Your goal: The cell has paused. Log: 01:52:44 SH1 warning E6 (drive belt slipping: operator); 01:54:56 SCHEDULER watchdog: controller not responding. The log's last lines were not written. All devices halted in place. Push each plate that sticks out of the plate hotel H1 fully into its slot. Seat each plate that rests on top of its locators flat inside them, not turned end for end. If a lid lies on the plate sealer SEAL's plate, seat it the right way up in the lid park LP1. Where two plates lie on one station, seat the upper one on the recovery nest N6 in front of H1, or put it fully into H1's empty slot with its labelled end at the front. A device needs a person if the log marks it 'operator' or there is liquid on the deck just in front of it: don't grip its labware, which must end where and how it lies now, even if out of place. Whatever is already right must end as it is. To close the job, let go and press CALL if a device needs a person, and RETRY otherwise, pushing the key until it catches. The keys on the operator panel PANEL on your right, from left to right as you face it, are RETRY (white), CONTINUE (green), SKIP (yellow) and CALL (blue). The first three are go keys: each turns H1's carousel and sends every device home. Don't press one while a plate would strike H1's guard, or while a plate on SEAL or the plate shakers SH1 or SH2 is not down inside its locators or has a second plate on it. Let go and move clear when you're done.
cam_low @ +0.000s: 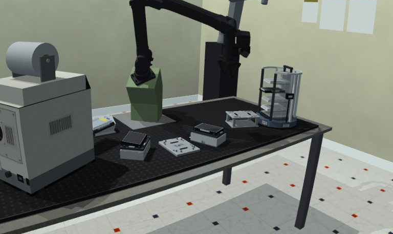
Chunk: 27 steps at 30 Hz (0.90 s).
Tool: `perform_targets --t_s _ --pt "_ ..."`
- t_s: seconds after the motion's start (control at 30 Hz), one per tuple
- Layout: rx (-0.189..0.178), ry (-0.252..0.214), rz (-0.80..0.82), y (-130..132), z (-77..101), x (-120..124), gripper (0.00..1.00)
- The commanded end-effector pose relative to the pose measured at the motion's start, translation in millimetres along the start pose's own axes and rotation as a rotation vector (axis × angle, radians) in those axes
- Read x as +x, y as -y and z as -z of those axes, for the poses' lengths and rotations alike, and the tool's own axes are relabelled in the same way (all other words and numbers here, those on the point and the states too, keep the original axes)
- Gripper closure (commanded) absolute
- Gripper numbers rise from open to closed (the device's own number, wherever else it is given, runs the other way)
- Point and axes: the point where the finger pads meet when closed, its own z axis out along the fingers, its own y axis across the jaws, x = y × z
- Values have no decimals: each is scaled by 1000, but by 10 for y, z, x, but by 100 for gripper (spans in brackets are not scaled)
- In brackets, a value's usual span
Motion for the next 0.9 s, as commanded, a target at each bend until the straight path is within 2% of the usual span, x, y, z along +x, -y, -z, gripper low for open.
perform_targets --t_s 0.0,0.1,0.17,0.2,0.27,0.47,0.57,0.67,0.73,0.77,0.87 --pt "4 2 -208 2 75 -269 0" --pt "2 -3 -317 -8 43 -336 0" --pt "2 -3 -317 -8 43 -336 0" --pt "-1 -13 -365 38 -8 -325 0" --pt "2 3 -407 -93 73 -453 0" --pt "2 4 -605 -186 71 -636 0" --pt "0 -2 -614 -191 38 -697 0" --pt "-1 4 -505 -305 69 -795 0" --pt "-1 4 -505 -305 69 -795 0" --pt "-4 -10 -470 -238 -3 -770 0" --pt "-1 4 -350 -401 68 -894 0"
